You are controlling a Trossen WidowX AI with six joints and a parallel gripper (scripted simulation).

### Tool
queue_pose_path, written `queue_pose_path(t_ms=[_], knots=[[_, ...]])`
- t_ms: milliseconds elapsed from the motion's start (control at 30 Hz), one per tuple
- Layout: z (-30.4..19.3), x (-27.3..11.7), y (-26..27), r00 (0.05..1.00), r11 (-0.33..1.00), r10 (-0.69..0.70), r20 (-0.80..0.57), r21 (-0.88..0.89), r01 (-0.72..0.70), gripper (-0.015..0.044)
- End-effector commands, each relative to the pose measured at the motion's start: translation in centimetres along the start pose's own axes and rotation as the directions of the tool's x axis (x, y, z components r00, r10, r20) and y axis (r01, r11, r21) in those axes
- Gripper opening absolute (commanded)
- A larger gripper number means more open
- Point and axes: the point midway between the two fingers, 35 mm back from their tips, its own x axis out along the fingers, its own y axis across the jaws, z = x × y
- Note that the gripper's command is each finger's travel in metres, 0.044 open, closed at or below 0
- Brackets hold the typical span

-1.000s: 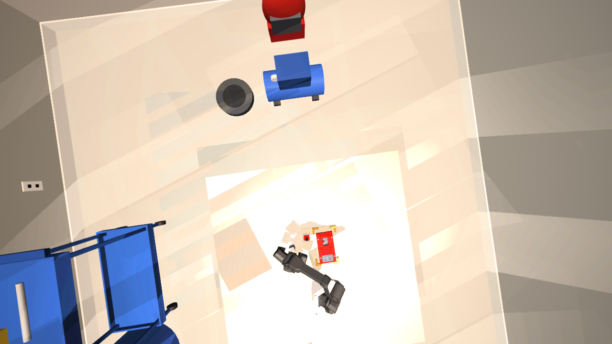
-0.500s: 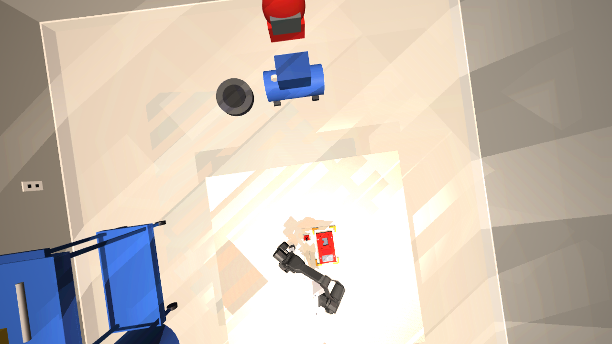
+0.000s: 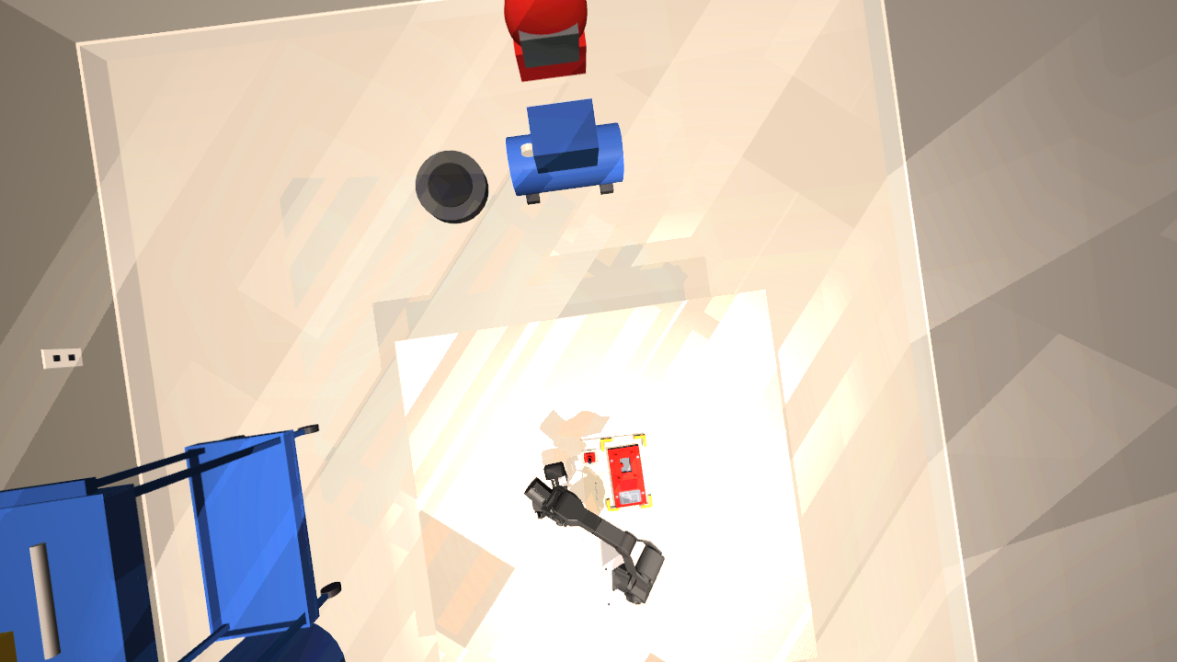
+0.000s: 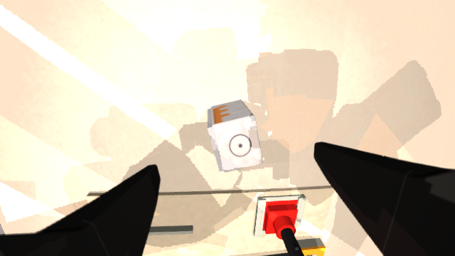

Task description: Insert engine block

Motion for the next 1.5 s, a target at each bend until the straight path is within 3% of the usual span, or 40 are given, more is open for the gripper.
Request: queue_pose_path(t_ms=[0, 400, 800, 1267, 1467], knots=[[0.1, -0.2, -0.1, 1.000, 0.992, 0.000, 0.005, 0.123, -0.001, 0.0440], [0.1, -0.6, -0.1, 1.000, 0.858, 0.001, 0.005, 0.513, -0.003, 0.0440], [0.1, -1.0, -0.1, 1.000, 0.578, 0.002, 0.005, 0.816, -0.005, 0.0440], [0.1, -1.4, 0.0, 1.000, 0.138, 0.003, 0.005, 0.990, -0.006, 0.0440], [0.1, -1.4, -0.1, 1.000, 0.115, 0.003, 0.005, 0.993, -0.006, 0.0440]])
